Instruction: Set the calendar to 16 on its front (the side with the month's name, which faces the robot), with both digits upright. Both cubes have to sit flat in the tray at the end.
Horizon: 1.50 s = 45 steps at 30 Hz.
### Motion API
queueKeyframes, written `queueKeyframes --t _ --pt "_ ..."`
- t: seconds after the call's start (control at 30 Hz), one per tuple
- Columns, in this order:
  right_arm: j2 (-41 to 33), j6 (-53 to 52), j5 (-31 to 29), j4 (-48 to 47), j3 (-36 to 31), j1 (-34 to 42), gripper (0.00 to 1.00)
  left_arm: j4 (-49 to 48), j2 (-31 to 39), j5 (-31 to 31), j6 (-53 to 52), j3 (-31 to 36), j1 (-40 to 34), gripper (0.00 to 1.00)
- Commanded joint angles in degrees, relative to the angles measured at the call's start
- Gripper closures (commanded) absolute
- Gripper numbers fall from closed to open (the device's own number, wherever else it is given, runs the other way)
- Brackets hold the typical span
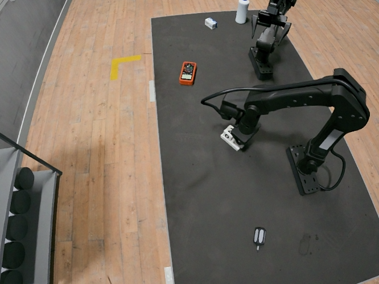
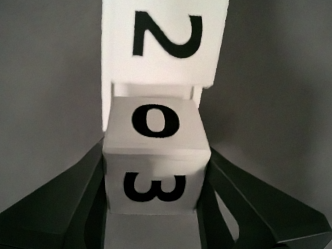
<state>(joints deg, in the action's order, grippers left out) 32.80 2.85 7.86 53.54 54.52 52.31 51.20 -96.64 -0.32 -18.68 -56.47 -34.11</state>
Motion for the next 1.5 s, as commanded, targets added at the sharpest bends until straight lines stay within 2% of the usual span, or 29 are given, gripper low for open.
queueKeyframes --t 0.0,1.03,1.47 --pt "0.25 0.3 0.15 -0.08 1.5 -0.49 0.0 -1.12 -2.08 0.54 0.33 -3.03 -1.21 0.65" --pt "0.25 0.3 0.15 -0.08 1.5 -0.49 0.0 -2.1 -0.21 0.49 0.66 -4.19 -1.04 0.65" --pt "0.25 0.3 0.15 -0.08 1.5 -0.49 0.0 -6.82 -3.46 0.16 0.26 0.69 -0.7 0.65"
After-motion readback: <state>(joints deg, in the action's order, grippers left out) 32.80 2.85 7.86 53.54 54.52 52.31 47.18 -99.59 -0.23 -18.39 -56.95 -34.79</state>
